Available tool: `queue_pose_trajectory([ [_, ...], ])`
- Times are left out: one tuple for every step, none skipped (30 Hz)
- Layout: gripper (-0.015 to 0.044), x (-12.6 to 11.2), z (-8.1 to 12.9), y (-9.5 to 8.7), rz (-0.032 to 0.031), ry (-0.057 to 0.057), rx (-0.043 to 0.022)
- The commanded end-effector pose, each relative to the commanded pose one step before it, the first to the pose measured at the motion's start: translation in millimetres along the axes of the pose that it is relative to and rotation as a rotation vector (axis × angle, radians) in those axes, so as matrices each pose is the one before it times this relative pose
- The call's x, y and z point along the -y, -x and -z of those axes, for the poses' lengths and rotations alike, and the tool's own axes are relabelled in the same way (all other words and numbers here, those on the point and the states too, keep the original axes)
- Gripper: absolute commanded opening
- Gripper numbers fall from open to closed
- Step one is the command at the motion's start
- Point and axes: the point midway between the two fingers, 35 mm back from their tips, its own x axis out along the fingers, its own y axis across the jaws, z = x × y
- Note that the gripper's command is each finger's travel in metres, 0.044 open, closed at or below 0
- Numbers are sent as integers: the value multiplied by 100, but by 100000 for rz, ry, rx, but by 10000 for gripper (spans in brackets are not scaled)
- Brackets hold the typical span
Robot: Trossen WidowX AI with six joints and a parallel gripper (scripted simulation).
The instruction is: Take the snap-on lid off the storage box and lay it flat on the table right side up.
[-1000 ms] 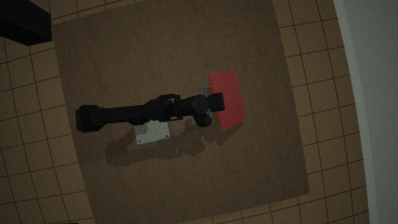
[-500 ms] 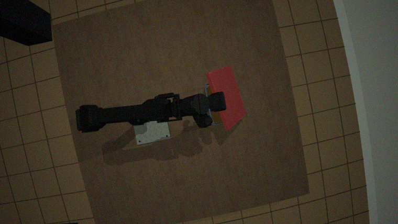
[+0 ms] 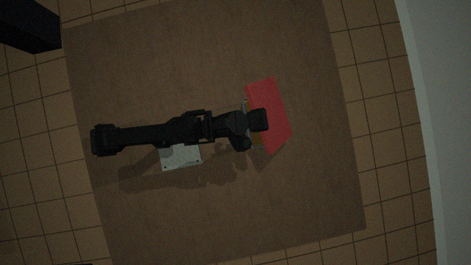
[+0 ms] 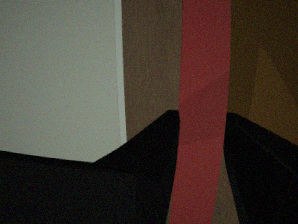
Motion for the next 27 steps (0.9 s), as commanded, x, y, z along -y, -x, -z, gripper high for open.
queue_pose_trajectory([
  [0, -653, 99, 327, -1852, 462, -545],
  [0, 0, 0, 0, 0, 0, 0],
  [0, 92, -40, -45, 2, 2, 2],
  [0, 199, -143, -91, 5, 9, 8],
  [0, 188, -210, -78, 6, 13, 12],
  [0, 203, -351, -72, 6, 22, 20],
  [0, 77, -260, -16, 2, 17, 15],
  [0, 28, -206, 4, 2, 13, 12],
  [0, 16, -196, 9, 2, 13, 11],
  [0, 12, -197, 11, 2, 13, 12],
  [0, 11, -199, 11, 2, 13, 12],
  [0, 11, -199, 12, 2, 13, 12],
  [0, 10, -199, 12, 2, 13, 12],
  [0, 10, -199, 12, 2, 13, 12],
  [0, 10, -199, 12, 2, 13, 12],
  [0, 10, -199, 12, 2, 13, 12],
  [0, 10, -199, 12, 2, 13, 12],
  [0, 10, -199, 12, 2, 13, 12],
  [0, 10, -199, 12, 2, 13, 12],
  [0, 10, -199, 12, 2, 13, 12],
  [0, 10, -199, 12, 2, 13, 12],
  [0, 10, -199, 12, 2, 13, 12],
  [0, 10, -199, 12, 2, 13, 12],
  [0, 10, -199, 12, 2, 13, 12],
  [0, 10, -199, 12, 2, 13, 12],
  [0, 10, -199, 12, 2, 13, 11],
  [0, 10, -199, 12, 2, 13, 11],
])
